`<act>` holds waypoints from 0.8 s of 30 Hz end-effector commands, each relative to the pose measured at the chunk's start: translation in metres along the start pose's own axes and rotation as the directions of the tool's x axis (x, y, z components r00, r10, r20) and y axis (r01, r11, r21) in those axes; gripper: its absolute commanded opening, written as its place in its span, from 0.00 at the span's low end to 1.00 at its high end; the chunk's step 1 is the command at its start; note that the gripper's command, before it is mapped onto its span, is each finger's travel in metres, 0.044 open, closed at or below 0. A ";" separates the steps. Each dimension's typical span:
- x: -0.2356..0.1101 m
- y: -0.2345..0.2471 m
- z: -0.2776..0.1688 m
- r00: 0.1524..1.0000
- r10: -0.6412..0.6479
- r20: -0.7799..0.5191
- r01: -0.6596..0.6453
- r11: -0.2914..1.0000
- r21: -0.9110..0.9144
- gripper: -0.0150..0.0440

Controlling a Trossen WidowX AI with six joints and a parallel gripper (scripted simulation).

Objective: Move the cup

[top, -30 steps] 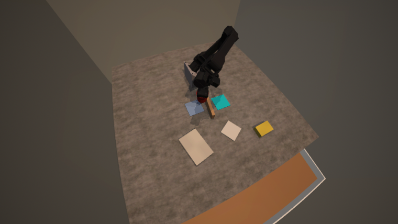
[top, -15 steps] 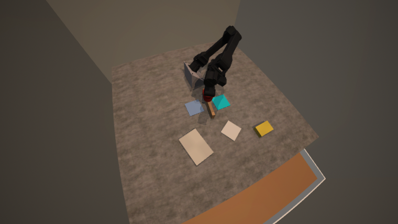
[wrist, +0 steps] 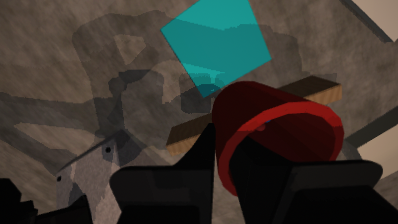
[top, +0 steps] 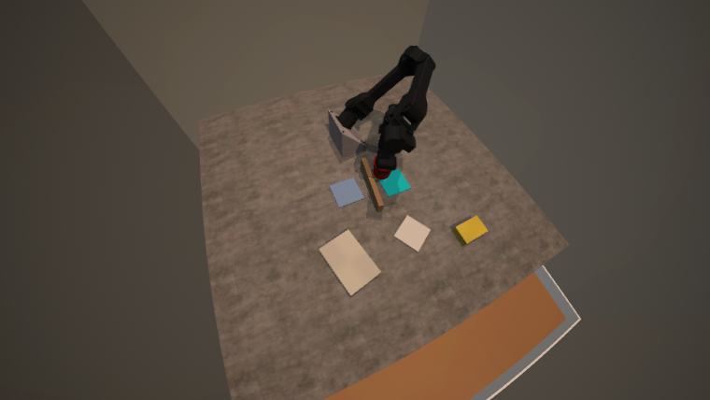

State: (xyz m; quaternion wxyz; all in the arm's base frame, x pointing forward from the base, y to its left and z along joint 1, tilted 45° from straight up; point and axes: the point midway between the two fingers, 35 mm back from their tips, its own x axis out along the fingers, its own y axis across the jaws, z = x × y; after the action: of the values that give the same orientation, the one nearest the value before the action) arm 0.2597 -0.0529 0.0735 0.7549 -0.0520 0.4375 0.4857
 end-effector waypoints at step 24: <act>-0.004 0.022 0.059 1.000 -0.007 0.009 0.007 1.000 -0.002 0.25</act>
State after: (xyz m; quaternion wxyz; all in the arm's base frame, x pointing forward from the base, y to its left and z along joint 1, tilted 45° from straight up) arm 0.2769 -0.0158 0.1191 0.7556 -0.0528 0.4362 0.4859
